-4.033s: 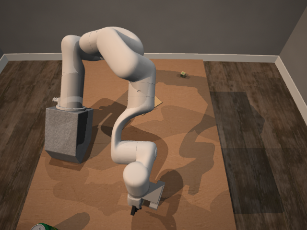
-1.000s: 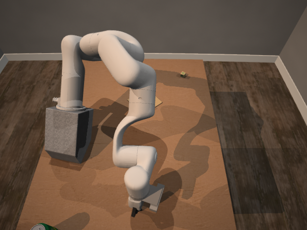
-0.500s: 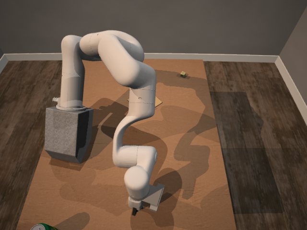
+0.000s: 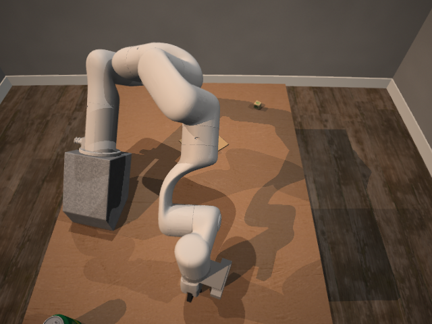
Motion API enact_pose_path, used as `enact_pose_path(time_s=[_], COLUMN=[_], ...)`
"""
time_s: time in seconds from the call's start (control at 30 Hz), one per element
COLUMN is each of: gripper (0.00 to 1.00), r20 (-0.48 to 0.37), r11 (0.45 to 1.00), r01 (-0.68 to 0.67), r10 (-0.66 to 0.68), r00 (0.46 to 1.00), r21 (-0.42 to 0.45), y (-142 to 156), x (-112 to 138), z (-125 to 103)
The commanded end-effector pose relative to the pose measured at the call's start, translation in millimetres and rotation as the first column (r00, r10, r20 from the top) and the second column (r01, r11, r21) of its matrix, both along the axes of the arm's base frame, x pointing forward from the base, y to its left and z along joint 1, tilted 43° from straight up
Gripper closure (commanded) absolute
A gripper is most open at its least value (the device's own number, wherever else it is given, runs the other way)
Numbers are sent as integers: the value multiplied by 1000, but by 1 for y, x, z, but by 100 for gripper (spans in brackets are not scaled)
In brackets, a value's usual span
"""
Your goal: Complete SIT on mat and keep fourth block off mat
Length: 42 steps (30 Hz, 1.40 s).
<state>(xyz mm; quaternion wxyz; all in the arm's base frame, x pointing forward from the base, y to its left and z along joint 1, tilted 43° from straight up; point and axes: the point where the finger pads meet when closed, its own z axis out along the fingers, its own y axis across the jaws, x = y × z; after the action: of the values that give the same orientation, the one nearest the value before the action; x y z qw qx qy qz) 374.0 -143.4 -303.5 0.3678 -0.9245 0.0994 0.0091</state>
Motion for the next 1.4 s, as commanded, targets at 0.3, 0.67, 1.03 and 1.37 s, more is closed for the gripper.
enact_pose_path(time_s=[0.3,0.67,1.03,1.37], gripper=[77,77,77,77], r20=[1,1,1,1], r11=[1000,1000,1000,1000], r01=[1,1,1,1], r10=[-1,-1,-1,-1], r00=[1000,1000,1000,1000], r21=[-1,-1,-1,-1], y=[-1,-1,-5,-49], x=[0,0,0,-4], z=[0,0,5,52])
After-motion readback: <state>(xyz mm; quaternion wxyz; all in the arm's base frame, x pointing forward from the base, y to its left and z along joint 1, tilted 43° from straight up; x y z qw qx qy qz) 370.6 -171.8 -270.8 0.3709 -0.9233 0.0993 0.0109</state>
